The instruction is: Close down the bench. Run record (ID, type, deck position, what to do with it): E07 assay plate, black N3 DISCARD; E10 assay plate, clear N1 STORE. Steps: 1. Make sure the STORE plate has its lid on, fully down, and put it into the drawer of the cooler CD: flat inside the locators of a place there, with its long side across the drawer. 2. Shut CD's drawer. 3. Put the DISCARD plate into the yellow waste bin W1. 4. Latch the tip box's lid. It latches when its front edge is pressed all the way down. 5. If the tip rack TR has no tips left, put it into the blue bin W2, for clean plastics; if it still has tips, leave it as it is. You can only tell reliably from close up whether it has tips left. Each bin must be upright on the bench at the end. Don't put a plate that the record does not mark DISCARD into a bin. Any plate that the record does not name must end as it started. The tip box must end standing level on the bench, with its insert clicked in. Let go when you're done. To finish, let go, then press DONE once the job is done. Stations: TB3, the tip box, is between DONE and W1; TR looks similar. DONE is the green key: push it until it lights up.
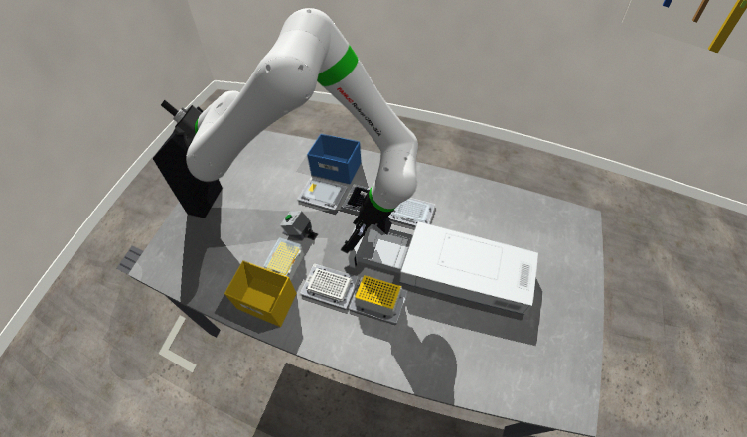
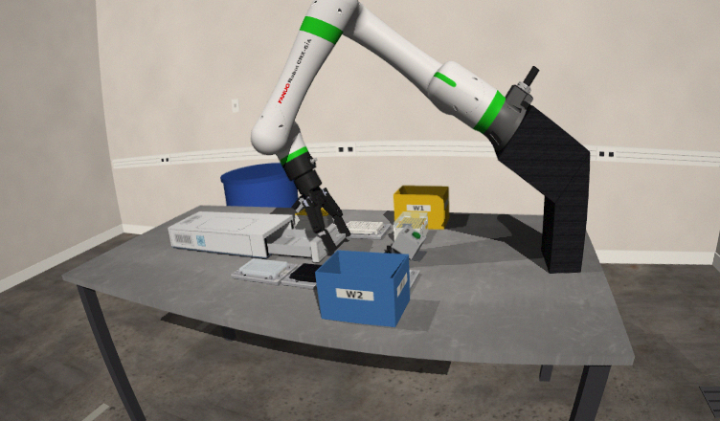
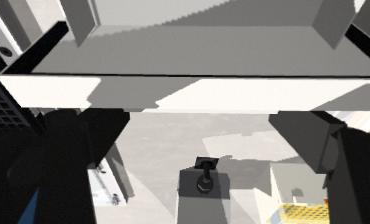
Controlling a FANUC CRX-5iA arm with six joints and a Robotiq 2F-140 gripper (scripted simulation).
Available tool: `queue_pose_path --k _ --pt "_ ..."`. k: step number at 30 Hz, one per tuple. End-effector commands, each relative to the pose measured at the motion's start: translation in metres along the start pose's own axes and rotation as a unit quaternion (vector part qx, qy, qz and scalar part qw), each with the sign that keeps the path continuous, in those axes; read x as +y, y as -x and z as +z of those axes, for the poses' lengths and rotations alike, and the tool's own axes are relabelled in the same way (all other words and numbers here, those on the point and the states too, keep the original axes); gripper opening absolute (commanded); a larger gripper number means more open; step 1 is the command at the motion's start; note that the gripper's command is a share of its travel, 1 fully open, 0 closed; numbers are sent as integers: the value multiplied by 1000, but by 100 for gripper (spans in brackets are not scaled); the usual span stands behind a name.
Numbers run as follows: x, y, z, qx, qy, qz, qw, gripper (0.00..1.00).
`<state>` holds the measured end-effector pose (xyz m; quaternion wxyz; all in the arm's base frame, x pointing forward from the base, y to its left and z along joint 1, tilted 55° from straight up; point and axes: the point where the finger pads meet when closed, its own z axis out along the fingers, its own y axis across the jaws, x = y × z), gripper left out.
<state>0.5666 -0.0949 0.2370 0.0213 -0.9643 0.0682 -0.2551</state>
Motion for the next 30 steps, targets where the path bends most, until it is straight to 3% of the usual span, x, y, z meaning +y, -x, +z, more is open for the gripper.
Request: queue_pose_path --k 1,30 --pt "0 2 1 1 0 0 1000 78" --pt "0 7 3 1 0 0 1000 78"
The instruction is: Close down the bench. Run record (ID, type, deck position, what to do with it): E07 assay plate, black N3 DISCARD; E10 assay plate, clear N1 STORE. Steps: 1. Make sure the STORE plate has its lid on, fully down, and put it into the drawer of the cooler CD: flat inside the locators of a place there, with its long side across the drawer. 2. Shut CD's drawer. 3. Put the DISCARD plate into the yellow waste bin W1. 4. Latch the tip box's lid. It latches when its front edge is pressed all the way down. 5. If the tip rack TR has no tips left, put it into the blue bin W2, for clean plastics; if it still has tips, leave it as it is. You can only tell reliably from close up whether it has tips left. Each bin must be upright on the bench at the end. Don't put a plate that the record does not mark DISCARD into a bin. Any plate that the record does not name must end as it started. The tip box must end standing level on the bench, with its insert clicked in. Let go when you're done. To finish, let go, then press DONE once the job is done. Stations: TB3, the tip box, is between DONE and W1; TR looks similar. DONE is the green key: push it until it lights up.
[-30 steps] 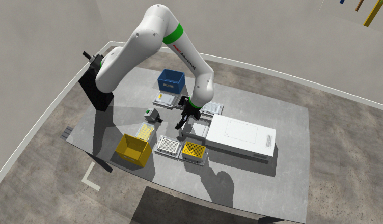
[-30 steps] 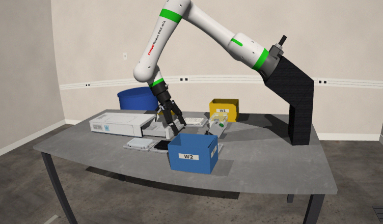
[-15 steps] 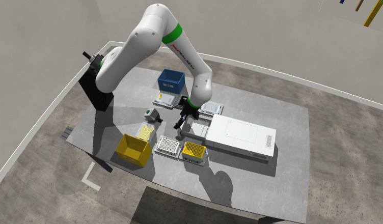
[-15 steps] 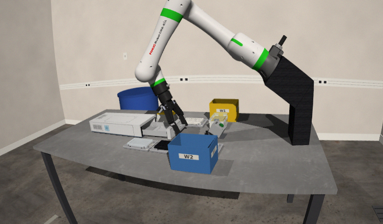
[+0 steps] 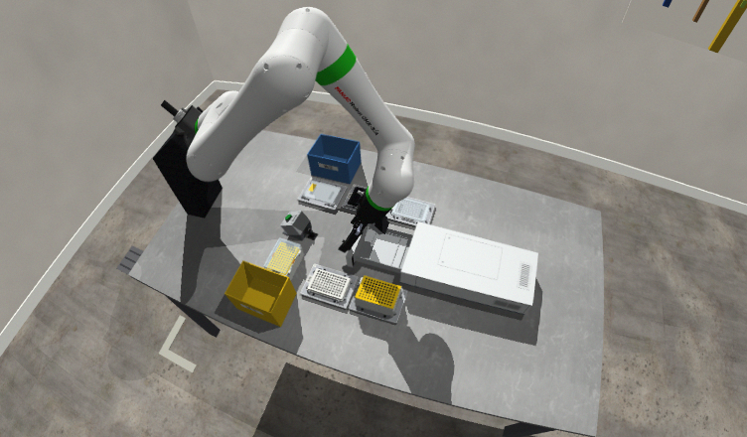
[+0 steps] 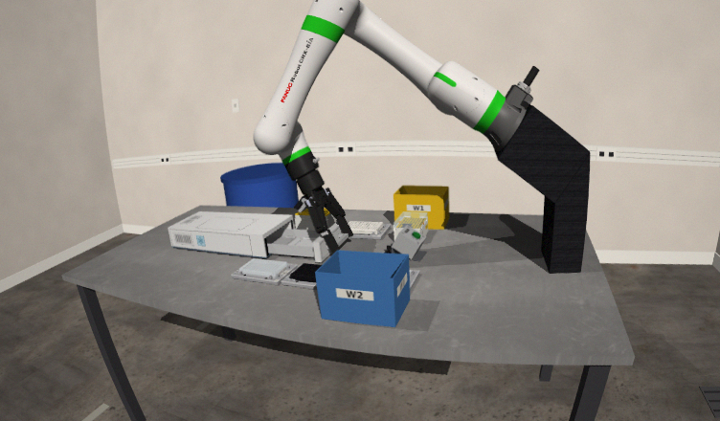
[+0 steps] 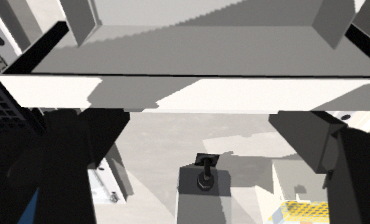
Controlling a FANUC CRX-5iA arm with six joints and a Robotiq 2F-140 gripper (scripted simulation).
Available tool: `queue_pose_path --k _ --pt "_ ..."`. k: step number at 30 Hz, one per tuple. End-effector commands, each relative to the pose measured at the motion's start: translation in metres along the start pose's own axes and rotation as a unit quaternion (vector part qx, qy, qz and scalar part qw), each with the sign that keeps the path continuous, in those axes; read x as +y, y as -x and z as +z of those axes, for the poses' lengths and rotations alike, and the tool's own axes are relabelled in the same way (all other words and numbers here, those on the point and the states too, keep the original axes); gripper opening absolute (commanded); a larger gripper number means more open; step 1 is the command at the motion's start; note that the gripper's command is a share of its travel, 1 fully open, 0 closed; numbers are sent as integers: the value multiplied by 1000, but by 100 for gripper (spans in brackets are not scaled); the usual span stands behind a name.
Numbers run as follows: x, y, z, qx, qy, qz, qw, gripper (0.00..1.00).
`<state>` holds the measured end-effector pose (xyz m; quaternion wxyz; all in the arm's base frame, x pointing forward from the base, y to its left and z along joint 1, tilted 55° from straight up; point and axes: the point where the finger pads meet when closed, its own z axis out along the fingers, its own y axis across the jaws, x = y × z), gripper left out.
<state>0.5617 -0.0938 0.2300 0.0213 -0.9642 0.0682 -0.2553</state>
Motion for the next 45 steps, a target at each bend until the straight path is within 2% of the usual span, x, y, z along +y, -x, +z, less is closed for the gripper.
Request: queue_pose_path --k 1,14,15,32,45 --pt "0 0 -1 1 0 0 1000 78" --pt "0 0 -1 1 0 0 1000 78" --pt "0 0 -1 1 0 0 1000 88" --pt "0 0 -1 1 0 0 1000 88" --pt "0 6 -14 1 0 0 1000 88"
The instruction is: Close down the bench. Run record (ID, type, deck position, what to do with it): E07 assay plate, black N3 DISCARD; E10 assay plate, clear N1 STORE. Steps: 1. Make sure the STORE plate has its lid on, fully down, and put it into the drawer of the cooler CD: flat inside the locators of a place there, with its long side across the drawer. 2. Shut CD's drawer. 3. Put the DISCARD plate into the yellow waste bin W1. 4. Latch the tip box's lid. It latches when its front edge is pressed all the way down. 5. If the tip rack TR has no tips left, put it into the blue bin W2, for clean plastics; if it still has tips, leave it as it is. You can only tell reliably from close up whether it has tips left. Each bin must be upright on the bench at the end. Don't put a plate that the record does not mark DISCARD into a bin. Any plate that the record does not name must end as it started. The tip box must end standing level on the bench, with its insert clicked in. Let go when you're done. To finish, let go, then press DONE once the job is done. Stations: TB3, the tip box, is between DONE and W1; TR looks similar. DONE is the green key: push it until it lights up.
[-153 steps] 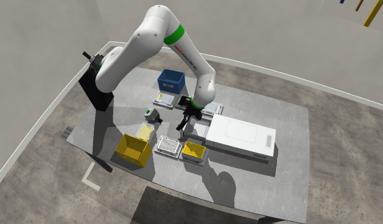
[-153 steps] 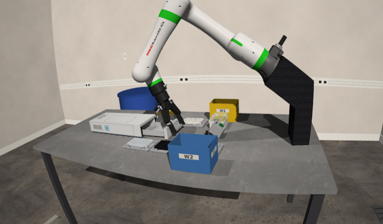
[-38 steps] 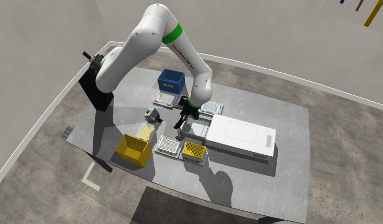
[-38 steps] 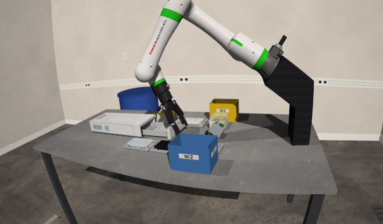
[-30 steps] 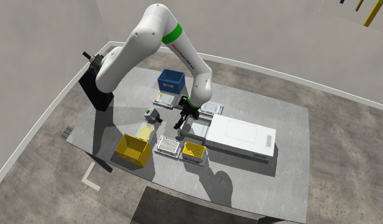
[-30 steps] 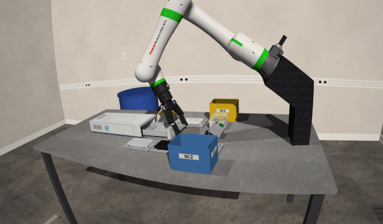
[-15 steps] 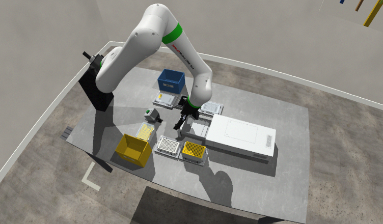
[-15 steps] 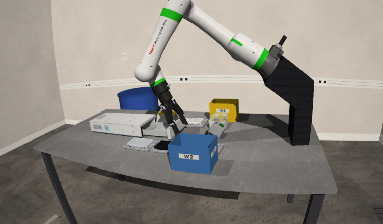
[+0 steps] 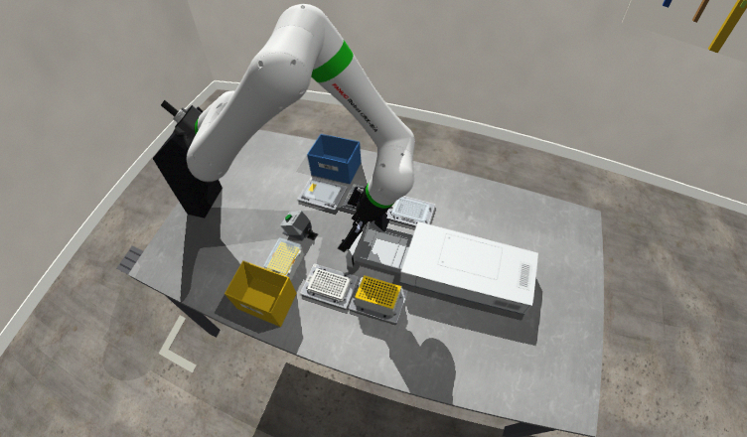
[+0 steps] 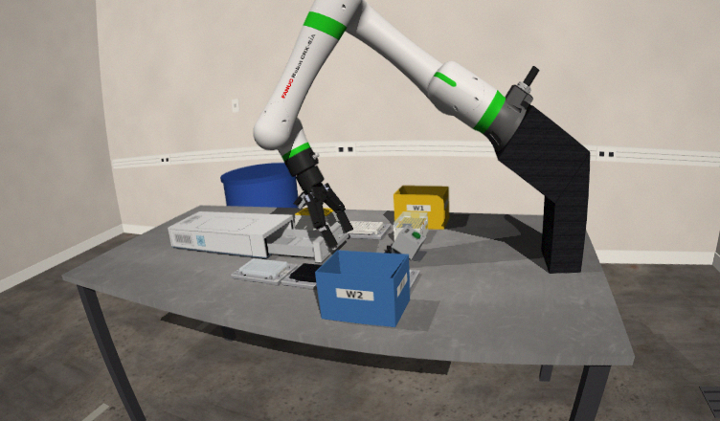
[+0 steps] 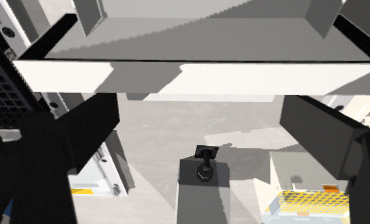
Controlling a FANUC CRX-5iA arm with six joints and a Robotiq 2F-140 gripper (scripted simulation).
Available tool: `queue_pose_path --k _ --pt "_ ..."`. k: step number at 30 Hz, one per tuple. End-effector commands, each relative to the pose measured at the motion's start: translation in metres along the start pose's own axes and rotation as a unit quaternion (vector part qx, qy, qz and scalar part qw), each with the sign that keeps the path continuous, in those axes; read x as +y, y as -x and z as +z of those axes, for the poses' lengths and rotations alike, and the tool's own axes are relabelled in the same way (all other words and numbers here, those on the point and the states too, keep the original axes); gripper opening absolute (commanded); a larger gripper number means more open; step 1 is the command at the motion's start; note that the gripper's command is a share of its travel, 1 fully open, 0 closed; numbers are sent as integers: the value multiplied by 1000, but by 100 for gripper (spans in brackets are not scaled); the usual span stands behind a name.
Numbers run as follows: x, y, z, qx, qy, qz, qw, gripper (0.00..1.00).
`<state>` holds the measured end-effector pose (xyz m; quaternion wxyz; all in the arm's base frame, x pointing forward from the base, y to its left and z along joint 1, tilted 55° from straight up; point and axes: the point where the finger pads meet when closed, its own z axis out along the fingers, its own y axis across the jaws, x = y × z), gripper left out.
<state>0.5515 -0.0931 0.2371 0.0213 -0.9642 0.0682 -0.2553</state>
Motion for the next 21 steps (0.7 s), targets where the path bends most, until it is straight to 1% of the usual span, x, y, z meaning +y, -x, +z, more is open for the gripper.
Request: queue_pose_path --k 1,21 --pt "0 1 -4 1 0 0 1000 88" --pt "0 11 -26 1 0 0 1000 88"
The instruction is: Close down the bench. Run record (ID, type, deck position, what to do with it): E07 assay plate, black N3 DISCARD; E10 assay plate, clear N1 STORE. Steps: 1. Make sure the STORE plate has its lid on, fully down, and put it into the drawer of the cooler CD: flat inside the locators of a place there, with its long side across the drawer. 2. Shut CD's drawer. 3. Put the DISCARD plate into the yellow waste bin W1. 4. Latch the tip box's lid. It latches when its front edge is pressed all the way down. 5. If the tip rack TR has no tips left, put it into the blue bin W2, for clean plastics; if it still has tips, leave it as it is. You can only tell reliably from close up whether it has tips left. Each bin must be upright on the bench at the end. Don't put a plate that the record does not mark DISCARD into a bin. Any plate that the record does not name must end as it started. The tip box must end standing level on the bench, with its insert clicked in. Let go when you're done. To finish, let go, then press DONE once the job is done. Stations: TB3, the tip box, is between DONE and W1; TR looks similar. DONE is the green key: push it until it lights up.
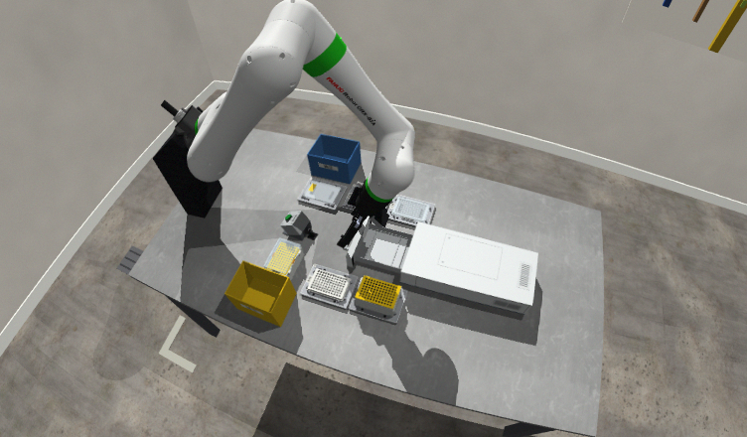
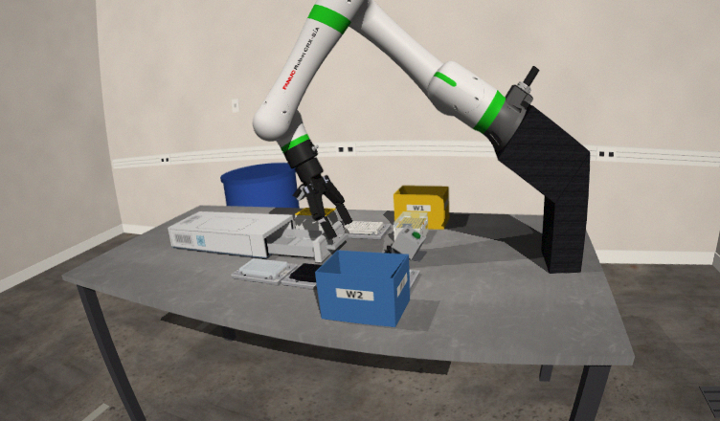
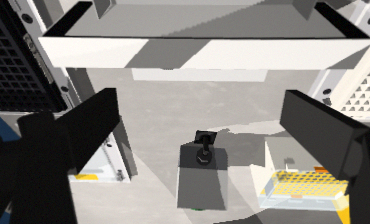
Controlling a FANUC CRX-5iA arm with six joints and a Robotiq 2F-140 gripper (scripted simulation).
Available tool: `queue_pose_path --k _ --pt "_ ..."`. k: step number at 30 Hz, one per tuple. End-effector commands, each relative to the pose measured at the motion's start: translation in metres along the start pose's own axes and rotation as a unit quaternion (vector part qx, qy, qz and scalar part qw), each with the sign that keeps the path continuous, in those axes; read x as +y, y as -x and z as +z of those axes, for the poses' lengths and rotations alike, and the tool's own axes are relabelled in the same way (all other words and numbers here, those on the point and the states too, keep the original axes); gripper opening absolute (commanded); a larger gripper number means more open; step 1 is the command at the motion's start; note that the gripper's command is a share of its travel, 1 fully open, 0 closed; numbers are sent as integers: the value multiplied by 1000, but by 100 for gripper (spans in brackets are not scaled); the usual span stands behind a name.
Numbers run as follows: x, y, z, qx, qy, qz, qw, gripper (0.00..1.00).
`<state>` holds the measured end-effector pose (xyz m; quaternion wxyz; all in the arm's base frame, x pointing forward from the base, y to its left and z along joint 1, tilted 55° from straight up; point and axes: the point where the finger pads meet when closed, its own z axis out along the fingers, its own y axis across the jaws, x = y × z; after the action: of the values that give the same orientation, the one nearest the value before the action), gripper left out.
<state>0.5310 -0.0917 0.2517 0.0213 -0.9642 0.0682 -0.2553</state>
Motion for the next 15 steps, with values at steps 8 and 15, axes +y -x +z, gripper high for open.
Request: queue_pose_path --k 8,15 --pt "0 4 -11 1 0 0 1000 88" --pt "0 8 -18 1 0 0 1000 88"
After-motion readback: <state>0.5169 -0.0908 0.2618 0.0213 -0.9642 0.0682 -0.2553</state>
